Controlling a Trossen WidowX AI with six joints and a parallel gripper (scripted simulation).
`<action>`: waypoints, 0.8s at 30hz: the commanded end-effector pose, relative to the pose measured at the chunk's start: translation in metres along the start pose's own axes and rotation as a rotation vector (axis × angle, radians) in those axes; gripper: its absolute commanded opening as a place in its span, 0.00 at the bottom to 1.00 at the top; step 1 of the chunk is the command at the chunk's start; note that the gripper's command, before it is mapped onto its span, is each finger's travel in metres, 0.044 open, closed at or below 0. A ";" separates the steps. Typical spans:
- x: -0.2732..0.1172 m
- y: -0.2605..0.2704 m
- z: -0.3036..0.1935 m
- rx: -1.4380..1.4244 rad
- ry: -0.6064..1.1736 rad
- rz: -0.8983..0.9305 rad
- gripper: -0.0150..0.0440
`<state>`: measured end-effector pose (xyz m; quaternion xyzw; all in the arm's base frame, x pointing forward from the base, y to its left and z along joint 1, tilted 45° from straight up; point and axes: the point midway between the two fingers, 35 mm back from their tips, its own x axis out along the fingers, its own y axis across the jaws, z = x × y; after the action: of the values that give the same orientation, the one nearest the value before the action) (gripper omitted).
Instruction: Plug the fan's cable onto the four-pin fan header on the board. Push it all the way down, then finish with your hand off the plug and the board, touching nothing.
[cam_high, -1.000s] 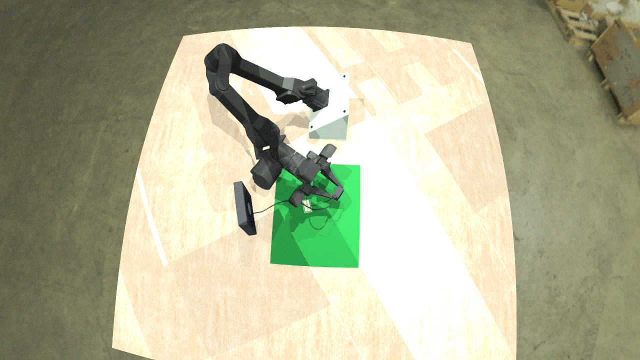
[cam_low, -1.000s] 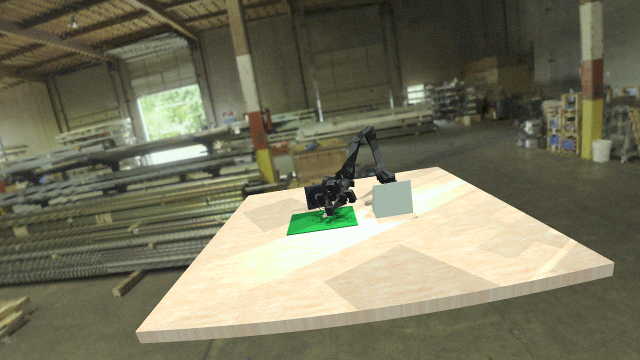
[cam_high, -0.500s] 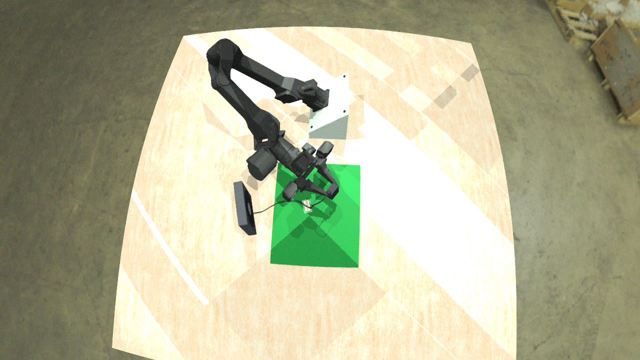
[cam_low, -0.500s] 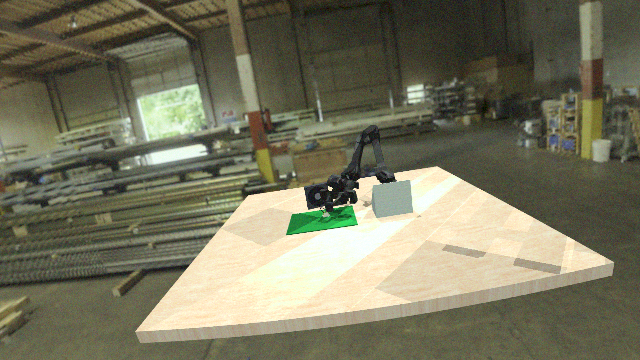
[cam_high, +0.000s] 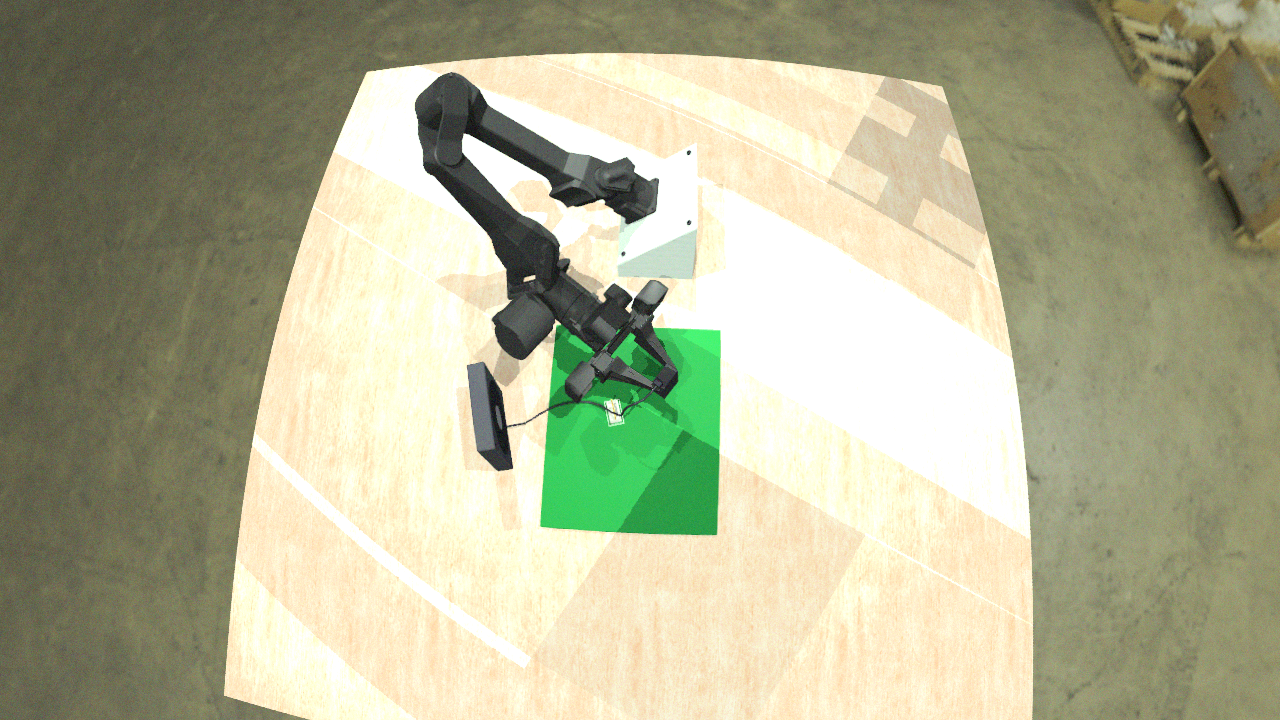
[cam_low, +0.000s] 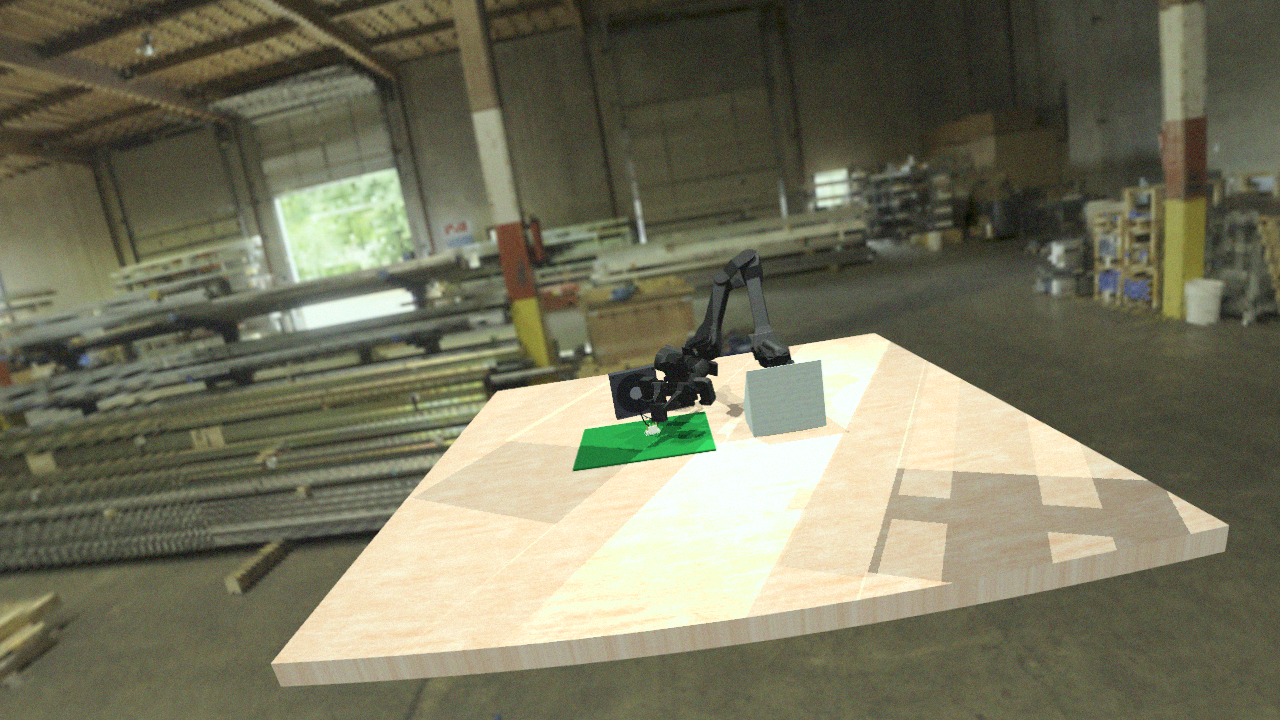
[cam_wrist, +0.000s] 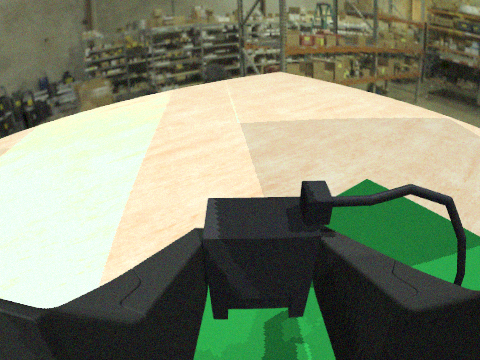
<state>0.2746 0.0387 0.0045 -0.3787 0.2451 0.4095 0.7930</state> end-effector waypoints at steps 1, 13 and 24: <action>-0.001 0.000 0.004 -0.002 -0.002 -0.001 0.25; 0.001 -0.001 -0.001 -0.003 -0.002 -0.002 0.25; 0.003 -0.001 -0.010 -0.004 -0.002 -0.002 0.25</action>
<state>0.2755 0.0328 -0.0022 -0.3793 0.2467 0.4085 0.7927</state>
